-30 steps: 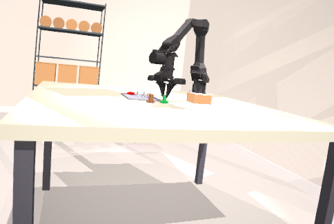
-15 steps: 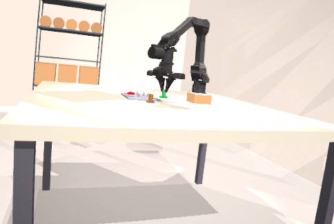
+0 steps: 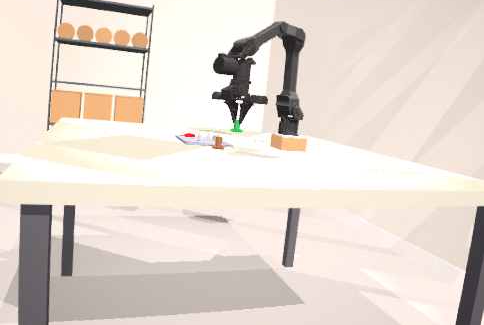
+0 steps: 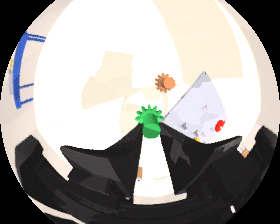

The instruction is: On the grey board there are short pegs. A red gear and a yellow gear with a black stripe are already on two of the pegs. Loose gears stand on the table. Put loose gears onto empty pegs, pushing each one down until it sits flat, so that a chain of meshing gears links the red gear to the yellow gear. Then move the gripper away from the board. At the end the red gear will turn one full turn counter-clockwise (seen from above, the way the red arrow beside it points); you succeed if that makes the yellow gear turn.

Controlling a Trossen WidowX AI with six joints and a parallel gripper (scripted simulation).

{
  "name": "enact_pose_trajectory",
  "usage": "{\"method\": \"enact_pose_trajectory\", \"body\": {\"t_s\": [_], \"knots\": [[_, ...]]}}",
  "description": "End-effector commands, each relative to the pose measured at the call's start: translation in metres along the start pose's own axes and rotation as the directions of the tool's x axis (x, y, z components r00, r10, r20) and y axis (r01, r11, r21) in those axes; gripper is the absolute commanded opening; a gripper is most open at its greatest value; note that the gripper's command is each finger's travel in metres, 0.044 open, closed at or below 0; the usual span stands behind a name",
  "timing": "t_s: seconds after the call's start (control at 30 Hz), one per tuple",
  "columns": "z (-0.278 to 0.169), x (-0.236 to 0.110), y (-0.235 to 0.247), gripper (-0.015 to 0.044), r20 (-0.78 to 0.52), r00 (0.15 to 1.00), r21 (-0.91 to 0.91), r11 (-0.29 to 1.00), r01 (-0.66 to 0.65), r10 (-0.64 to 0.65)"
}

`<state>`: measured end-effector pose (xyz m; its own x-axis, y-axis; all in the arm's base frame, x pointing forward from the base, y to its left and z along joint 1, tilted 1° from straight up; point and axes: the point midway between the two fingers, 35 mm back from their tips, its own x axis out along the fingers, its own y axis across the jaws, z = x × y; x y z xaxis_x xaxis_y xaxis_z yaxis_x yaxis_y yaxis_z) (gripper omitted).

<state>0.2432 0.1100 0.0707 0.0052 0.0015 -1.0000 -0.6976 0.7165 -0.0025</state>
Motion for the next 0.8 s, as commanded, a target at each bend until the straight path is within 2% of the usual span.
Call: {"method": "enact_pose_trajectory", "body": {"t_s": [0.0, 0.77], "knots": [[0.001, -0.013, -0.002, 0.0000, 0.010, 1.000, -0.004, 1.000, 0.005, -0.005], [-0.005, -0.068, -0.003, 0.0000, 0.010, 1.000, -0.004, 1.000, 0.006, -0.006]]}}
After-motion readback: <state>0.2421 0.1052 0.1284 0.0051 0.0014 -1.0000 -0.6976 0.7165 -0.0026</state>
